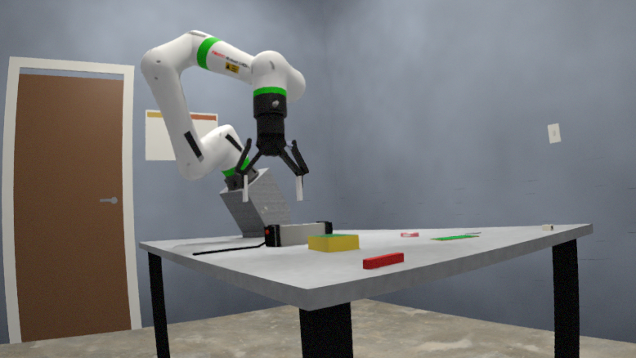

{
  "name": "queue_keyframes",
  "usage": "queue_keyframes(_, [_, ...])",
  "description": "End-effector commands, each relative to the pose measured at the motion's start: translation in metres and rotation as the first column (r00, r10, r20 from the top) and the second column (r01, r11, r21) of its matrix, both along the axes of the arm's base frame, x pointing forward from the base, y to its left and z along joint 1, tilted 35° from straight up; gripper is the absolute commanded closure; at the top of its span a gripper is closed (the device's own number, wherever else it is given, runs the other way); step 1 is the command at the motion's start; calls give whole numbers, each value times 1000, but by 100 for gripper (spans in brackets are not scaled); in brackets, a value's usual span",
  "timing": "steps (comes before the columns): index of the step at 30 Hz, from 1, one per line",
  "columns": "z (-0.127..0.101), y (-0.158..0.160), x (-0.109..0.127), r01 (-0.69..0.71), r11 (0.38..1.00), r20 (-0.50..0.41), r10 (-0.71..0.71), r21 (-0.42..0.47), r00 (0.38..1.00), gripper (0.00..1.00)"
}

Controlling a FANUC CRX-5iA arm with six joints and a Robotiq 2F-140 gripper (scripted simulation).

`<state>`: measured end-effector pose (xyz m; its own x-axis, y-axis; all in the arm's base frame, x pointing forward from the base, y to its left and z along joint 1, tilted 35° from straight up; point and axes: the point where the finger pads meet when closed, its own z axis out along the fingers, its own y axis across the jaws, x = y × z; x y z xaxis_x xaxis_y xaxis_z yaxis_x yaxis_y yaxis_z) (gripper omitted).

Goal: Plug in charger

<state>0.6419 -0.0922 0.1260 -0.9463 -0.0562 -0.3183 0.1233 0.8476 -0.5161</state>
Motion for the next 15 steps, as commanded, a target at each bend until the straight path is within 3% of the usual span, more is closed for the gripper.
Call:
queue_keyframes(1, [-18, 21, -17, -211, 977, -147, 203, -42, 968, 0])
queue_keyframes(2, [-18, 21, -17, -211, 977, -147, 203, -42, 968, 0])
queue_keyframes(3, [-29, 31, -27, -307, 950, -215, 288, -56, 933, 0])
queue_keyframes(5, [-29, 31, -27, -319, 946, -224, 300, -57, 927, 0])
queue_keyframes(6, [-39, 40, -38, -419, 906, -296, 384, -64, 875, 0])
queue_keyframes(9, [-39, 40, -38, -427, 902, -302, 391, -64, 870, 0])
queue_keyframes(10, [-49, 49, -49, -531, 845, -379, 472, -61, 796, 0])
queue_keyframes(11, [-49, 49, -49, -531, 845, -379, 472, -61, 796, 0])
queue_keyframes(12, [-59, 57, -61, -610, 791, -440, 530, -53, 725, 0])
queue_keyframes(14, [-59, 57, -61, -627, 778, -453, 542, -49, 708, 0])
queue_keyframes(15, [-69, 65, -73, -699, 714, -511, 589, -33, 626, 0])
